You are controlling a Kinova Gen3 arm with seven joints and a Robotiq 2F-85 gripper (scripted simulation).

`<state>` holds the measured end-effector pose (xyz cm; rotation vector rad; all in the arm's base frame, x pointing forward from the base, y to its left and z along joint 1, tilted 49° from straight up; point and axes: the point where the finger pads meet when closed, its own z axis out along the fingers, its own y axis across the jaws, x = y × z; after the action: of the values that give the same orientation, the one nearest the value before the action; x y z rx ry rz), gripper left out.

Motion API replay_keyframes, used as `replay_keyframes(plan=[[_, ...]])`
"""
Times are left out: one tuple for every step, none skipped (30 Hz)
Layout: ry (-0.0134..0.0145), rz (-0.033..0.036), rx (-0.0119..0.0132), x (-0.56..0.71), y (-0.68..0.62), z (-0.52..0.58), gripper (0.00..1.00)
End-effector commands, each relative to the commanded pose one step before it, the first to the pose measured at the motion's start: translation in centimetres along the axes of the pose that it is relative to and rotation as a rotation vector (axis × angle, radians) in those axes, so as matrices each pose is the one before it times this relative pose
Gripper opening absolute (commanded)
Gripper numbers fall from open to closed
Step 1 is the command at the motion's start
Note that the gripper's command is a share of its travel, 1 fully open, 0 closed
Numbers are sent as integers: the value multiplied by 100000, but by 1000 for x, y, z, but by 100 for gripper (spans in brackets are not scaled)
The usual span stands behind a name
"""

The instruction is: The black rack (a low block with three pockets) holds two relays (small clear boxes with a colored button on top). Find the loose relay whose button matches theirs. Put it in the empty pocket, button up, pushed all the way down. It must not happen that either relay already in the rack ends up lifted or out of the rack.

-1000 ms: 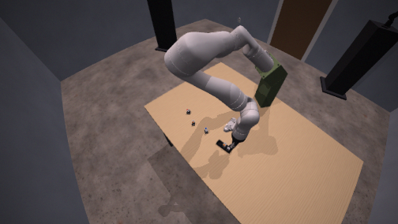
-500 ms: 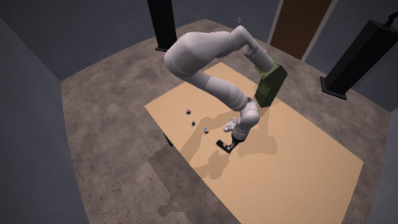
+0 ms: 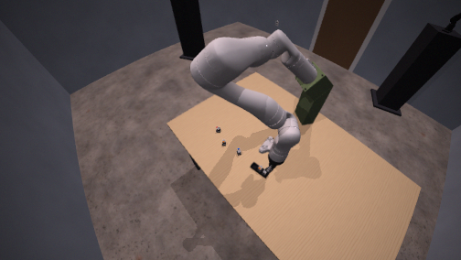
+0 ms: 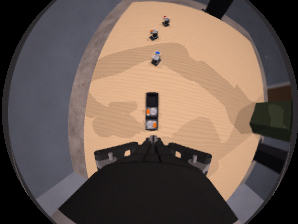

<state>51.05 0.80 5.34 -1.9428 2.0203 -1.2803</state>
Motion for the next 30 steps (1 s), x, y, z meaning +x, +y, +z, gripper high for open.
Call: replay_keyframes(plan=[[-691,-810,-180,209,167,-100,0],[-25,-902,78,163,-15,-20,0],[12,-1249,14,187,39,6,0],[12,-1213,13,217,50,6,0],[12,-849,11,248,63,6,0],[11,-749,6,280,77,5,0],[8,-1068,0,313,93,4,0],[4,-1398,-9,344,112,2,0],[-2,-1467,-21,375,134,-1,0],[-11,-1464,-35,405,160,-5,0],[0,0,0,0,0,0,0],[0,0,0,0,0,0,0],[-21,10,-53,433,189,-10,0],[-35,-2572,-75,462,214,-16,0],[29,-2472,15,491,176,14,0],[154,-1662,-93,607,223,72,0],[188,-1707,-173,667,277,88,0],[17,-2027,-8,556,258,10,0],[-8,-2140,-26,566,297,0,0],[-35,-2244,-52,574,340,-10,0],[-66,-2344,-79,576,385,-21,0],[54,-2340,25,631,327,27,0],[51,-2415,21,640,357,25,0],[20,-2499,-2,634,403,13,0],[-15,-2577,-27,623,450,0,0],[-55,-2650,-51,606,497,-15,0],[-42,-2689,-38,612,510,-8,0],[0,0,0,0,0,0,0],[0,0,0,0,0,0,0],[65,-2686,24,664,476,36,0]])
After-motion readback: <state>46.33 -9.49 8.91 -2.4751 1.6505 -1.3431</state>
